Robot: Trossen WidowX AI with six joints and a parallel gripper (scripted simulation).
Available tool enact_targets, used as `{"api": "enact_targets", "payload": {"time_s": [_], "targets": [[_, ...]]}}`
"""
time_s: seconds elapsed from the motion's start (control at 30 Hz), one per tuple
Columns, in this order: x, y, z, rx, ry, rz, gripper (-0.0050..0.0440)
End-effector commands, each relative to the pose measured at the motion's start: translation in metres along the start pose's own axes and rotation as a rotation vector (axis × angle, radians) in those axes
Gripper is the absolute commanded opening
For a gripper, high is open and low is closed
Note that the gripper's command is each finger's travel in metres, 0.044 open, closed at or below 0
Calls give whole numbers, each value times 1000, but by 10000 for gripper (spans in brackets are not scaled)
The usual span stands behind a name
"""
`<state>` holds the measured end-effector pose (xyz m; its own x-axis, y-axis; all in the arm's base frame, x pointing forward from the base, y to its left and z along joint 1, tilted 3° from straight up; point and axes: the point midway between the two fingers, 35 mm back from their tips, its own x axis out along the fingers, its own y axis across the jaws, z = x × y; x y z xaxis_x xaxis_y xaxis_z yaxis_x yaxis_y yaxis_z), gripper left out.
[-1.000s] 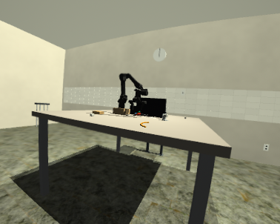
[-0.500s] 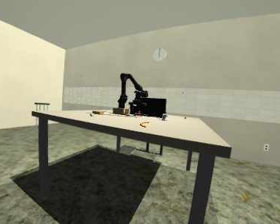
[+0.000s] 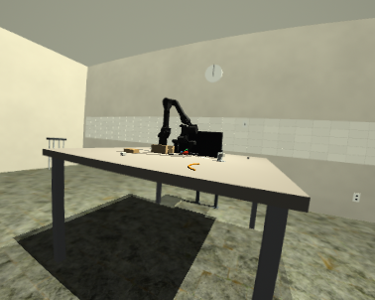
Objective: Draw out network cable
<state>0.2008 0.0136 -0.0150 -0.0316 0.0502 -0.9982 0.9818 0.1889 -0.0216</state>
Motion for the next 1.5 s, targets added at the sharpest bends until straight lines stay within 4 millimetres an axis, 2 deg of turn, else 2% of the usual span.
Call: {"api": "enact_targets", "payload": {"time_s": [0.0,0.23,0.6,0.67,0.8,0.87,1.17,1.47], "targets": [[8,0,0,0,-3,3,440],[13,0,0,0,-3,3,440],[10,4,1,-1,-5,19,176],[10,4,1,-1,-5,19,176],[10,4,1,-1,-5,19,80],[10,4,1,-1,-5,19,80],[10,4,1,-1,-5,19,20],[10,4,1,-1,-5,19,0]]}}
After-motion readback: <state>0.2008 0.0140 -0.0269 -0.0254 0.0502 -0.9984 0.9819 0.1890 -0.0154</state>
